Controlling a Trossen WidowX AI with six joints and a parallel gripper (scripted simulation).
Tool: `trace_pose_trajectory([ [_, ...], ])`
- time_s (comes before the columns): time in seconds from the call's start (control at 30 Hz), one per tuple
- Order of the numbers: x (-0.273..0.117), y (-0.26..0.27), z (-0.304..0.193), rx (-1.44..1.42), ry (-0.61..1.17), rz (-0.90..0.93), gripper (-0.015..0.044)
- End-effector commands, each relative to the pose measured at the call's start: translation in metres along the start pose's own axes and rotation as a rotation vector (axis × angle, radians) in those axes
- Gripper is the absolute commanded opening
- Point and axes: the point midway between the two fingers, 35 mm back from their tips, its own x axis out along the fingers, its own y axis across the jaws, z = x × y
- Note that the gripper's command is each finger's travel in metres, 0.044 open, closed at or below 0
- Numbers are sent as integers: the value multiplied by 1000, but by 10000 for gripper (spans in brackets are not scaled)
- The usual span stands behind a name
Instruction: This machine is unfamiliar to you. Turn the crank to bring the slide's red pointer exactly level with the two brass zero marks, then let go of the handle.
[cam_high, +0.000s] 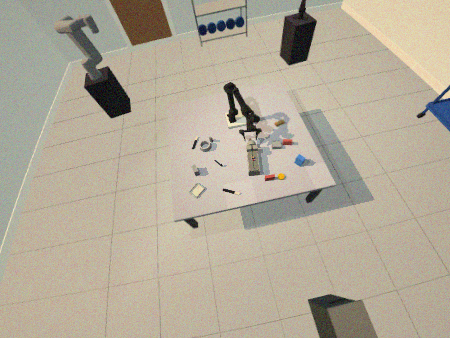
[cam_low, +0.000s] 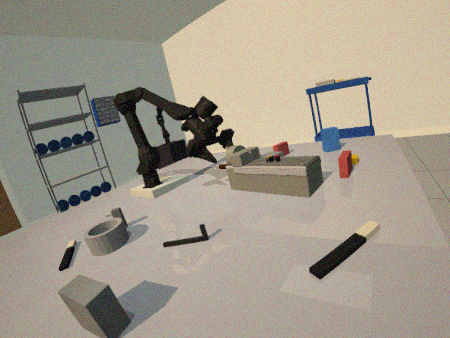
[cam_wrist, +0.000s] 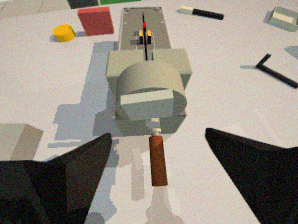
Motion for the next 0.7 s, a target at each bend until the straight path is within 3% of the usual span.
trace_pose_trajectory([
  [0.0, -14, 3, 19, 3, -9, 10, 440],
  [0.43, -75, -1, 74, 6, -13, 6, 440],
  [0.67, -59, 0, 96, -64, 38, 48, 440],
])
